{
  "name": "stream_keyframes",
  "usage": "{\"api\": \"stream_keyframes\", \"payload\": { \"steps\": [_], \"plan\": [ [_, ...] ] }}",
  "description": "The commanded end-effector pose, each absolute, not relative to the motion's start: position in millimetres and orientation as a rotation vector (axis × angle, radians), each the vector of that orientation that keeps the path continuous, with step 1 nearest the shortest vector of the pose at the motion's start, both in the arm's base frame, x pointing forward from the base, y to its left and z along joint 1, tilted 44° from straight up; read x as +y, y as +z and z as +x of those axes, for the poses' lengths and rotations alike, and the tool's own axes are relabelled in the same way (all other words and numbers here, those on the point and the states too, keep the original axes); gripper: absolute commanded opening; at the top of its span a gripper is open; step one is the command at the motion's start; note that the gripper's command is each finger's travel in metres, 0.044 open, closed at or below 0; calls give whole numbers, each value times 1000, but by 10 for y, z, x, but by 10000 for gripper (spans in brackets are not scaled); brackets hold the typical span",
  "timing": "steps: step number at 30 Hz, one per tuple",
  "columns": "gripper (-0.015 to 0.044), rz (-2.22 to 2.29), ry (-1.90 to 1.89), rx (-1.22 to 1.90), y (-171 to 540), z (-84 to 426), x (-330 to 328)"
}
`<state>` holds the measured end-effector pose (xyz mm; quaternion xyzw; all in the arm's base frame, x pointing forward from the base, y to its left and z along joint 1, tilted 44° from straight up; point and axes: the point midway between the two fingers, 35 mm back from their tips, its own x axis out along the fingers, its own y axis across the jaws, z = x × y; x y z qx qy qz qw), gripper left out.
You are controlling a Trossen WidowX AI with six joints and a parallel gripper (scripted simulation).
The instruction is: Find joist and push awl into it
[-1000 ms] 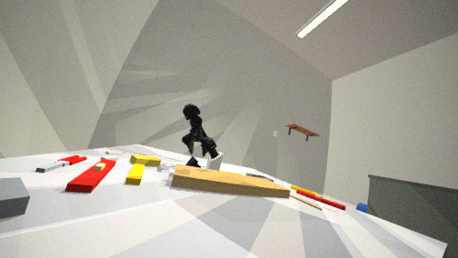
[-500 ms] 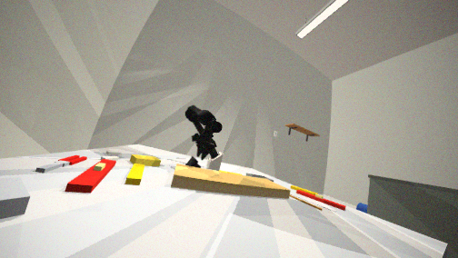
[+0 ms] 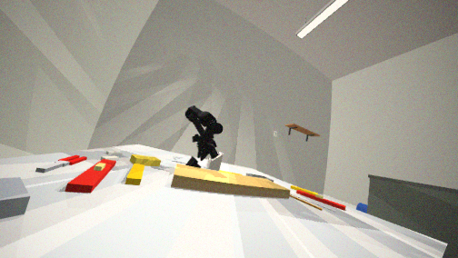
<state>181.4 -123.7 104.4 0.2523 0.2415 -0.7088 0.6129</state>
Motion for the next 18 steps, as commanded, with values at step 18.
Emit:
{"api": "stream_keyframes", "payload": {
  "steps": [18],
  "plan": [
    [440,574,-1635,559,809,1771,-1463]
  ]
}}
